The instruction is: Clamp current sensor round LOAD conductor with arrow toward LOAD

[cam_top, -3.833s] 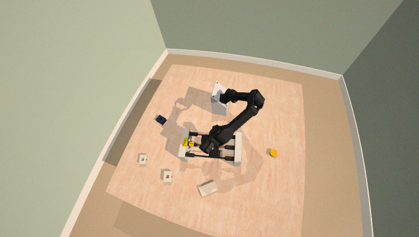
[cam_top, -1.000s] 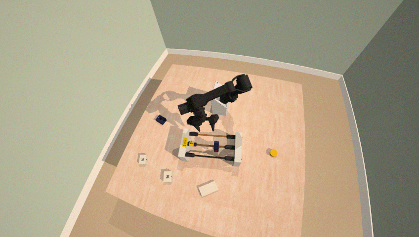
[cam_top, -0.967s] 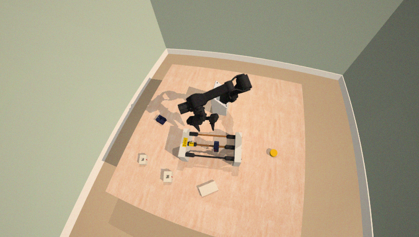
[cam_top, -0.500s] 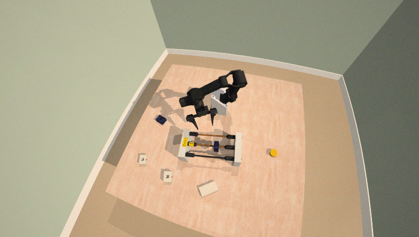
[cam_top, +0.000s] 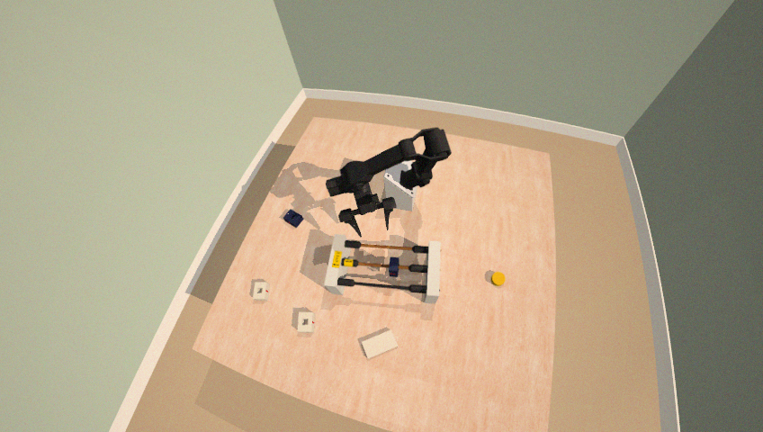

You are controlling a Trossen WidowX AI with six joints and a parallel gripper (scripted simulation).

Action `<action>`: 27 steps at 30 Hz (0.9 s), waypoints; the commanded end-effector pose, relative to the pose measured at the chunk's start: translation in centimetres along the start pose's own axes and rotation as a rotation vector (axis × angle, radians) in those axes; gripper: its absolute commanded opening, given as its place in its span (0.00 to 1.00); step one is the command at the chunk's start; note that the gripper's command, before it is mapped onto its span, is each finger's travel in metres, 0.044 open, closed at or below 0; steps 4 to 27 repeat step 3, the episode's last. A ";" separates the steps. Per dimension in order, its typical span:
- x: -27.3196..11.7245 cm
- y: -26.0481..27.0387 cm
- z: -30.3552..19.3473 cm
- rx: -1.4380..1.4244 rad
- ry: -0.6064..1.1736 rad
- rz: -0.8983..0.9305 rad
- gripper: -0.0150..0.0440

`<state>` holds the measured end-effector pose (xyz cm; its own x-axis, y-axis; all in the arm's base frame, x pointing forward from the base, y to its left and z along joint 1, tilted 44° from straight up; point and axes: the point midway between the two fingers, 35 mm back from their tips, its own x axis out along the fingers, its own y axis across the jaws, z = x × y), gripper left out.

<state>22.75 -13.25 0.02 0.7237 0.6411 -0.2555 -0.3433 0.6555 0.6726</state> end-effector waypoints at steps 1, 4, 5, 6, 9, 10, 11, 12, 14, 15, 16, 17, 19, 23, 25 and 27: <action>0.6 -0.1 0.8 0.152 0.079 0.010 1.00; 0.3 0.0 0.1 0.089 0.035 0.009 1.00; 0.3 0.0 0.1 0.089 0.035 0.009 1.00; 0.3 0.0 0.1 0.089 0.035 0.009 1.00; 0.3 0.0 0.1 0.089 0.035 0.009 1.00; 0.3 0.0 0.1 0.089 0.035 0.009 1.00; 0.3 0.0 0.1 0.089 0.035 0.009 1.00; 0.3 0.0 0.1 0.089 0.035 0.009 1.00; 0.3 0.0 0.1 0.089 0.035 0.009 1.00; 0.3 0.0 0.1 0.089 0.035 0.009 1.00; 0.3 0.0 0.1 0.089 0.035 0.009 1.00; 0.3 0.0 0.1 0.089 0.035 0.009 1.00; 0.3 0.0 0.1 0.089 0.035 0.009 1.00; 0.3 0.0 0.1 0.089 0.035 0.009 1.00; 0.3 0.0 0.1 0.089 0.035 0.009 1.00; 0.3 0.0 0.1 0.089 0.035 0.009 1.00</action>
